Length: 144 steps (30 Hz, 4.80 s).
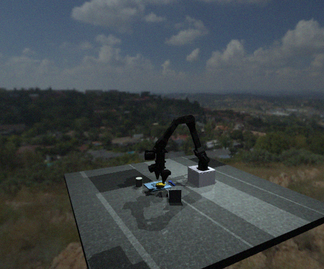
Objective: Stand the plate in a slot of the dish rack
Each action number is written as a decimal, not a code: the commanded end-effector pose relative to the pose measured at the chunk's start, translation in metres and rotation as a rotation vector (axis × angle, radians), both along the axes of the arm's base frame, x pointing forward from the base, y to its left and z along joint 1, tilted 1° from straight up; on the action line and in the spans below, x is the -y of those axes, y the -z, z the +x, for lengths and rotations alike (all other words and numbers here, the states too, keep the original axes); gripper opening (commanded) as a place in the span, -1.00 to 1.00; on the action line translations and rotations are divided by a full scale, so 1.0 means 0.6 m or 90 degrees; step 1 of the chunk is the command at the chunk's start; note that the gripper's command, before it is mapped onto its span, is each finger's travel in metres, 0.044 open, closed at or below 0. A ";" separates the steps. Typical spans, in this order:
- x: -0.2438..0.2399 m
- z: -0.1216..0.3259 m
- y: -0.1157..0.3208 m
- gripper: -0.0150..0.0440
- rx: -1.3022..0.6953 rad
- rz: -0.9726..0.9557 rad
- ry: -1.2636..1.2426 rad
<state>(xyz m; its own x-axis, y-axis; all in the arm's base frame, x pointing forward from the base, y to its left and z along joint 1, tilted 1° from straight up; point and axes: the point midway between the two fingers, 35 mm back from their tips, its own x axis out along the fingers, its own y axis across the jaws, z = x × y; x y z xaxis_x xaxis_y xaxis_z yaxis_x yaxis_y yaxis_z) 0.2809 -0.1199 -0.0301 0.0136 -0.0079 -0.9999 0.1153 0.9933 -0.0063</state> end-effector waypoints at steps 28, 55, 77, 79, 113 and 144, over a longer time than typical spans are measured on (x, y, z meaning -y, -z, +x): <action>-0.001 -0.003 0.052 0.65 -0.002 0.004 -0.002; 0.009 0.018 -0.129 -0.49 -0.001 0.003 -0.002; -0.064 0.003 -0.239 -0.49 0.000 0.007 0.096; -0.094 -0.005 -0.239 -0.49 -0.001 0.009 0.140; -0.210 0.059 -0.111 -0.49 0.116 0.245 0.155; -0.197 0.095 -0.009 -0.49 0.488 0.456 -0.172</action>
<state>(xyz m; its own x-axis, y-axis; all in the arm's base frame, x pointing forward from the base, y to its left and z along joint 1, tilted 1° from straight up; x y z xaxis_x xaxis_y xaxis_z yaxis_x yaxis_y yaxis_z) 0.3423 -0.0024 -0.0230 0.5321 0.6435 -0.5503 -0.3074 0.7524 0.5826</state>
